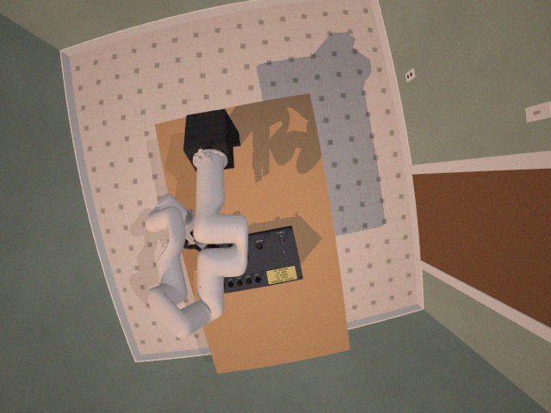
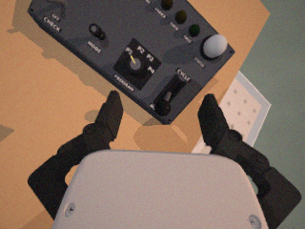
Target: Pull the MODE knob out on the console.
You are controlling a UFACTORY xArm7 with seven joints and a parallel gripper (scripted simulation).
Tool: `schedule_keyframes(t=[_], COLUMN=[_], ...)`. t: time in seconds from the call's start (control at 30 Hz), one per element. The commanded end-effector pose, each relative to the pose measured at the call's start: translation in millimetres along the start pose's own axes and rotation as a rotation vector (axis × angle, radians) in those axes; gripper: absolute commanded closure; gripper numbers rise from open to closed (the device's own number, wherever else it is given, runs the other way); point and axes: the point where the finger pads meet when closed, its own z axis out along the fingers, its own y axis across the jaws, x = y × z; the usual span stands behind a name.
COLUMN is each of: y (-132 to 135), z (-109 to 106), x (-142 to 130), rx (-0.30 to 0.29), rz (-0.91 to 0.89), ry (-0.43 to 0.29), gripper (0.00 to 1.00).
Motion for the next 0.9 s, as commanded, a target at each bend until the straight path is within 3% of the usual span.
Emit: schedule_keyframes(t=[0.0, 0.43, 0.87], y=[1, 10, 30], z=[0, -17, -54], x=[0, 23, 75], rx=[-0.001, -0.001, -0.001], rz=[-0.001, -0.001, -0.001], ry=[-0.001, -0.001, -0.001], gripper=[0.00, 0.00, 0.00])
